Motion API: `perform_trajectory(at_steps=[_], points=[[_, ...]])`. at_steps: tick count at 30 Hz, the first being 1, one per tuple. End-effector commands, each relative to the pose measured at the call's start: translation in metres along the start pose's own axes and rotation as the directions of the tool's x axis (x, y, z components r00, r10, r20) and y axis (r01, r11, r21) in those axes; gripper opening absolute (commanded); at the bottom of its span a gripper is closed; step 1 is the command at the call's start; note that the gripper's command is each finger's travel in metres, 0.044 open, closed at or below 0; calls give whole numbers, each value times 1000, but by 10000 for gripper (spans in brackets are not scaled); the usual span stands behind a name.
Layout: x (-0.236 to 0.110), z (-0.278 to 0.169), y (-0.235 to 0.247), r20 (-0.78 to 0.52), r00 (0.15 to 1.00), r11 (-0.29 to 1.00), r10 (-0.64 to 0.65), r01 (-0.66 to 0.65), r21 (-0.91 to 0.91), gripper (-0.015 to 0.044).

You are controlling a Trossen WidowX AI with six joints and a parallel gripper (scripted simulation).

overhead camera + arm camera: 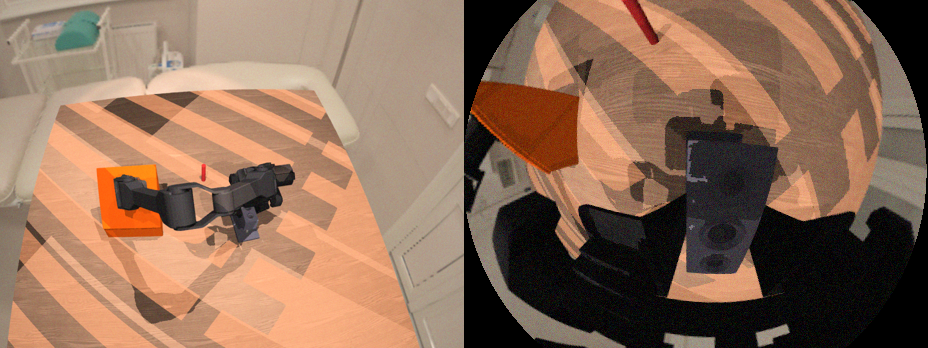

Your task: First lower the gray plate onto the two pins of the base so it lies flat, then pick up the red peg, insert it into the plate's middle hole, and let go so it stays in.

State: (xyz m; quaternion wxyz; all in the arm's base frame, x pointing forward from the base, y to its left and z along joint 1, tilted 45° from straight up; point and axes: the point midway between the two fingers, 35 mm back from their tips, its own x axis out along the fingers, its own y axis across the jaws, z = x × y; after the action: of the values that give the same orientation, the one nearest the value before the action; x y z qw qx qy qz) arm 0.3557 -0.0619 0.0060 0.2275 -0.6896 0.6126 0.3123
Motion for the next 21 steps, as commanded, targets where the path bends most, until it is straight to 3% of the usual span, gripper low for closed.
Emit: perform_trajectory(at_steps=[1,21], points=[[-1,-1,0,-4,1000,1000,-3,3,-3,0],[16,-2,-1,-5,1000,1000,-3,3,-3,0]])
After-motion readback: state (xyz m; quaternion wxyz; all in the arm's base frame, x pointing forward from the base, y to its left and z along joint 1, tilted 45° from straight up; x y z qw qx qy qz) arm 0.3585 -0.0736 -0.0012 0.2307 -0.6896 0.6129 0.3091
